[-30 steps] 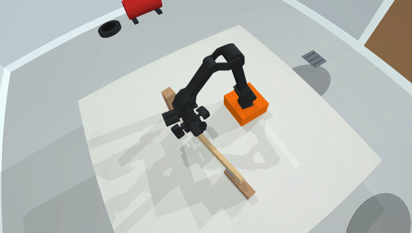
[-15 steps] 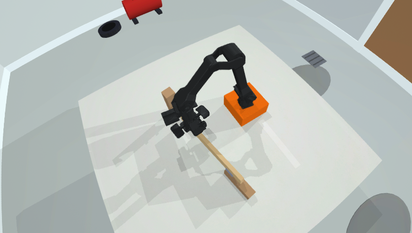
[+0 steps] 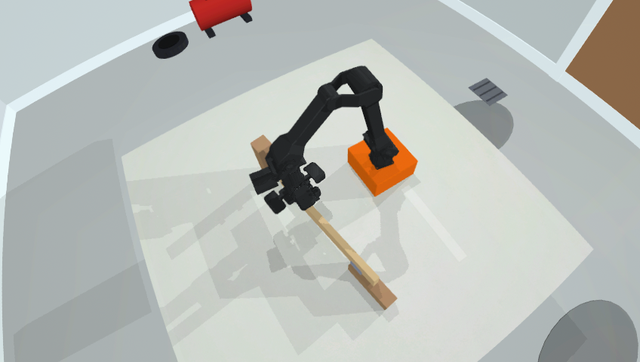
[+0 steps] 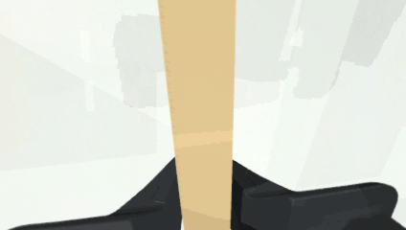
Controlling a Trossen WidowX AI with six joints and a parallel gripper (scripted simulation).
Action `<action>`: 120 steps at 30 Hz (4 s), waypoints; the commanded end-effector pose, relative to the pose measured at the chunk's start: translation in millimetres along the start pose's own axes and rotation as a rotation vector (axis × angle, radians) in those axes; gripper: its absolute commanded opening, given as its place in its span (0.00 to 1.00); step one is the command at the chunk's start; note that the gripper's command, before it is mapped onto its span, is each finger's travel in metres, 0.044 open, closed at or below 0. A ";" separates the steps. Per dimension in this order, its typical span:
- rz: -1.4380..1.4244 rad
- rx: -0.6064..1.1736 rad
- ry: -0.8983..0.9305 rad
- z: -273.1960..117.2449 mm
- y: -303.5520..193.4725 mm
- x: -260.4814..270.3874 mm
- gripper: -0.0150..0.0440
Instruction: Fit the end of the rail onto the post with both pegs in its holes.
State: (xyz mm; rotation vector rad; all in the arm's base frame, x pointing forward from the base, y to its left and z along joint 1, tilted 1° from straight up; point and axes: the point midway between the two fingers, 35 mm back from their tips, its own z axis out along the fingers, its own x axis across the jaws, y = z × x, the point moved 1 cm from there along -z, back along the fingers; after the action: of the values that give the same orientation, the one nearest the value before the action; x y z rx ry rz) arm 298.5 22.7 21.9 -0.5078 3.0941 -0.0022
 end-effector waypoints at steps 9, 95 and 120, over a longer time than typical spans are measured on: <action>0.000 -0.006 -0.018 -10.6 0.6 -3.4 0.25; 0.000 -0.005 -0.017 -15.9 -4.3 0.4 0.25; 0.000 -0.005 -0.017 -17.6 -12.0 -0.8 0.25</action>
State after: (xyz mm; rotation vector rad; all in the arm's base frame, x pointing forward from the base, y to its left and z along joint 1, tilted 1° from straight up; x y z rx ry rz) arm 300.6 12.5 37.4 -0.5032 3.0846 0.0076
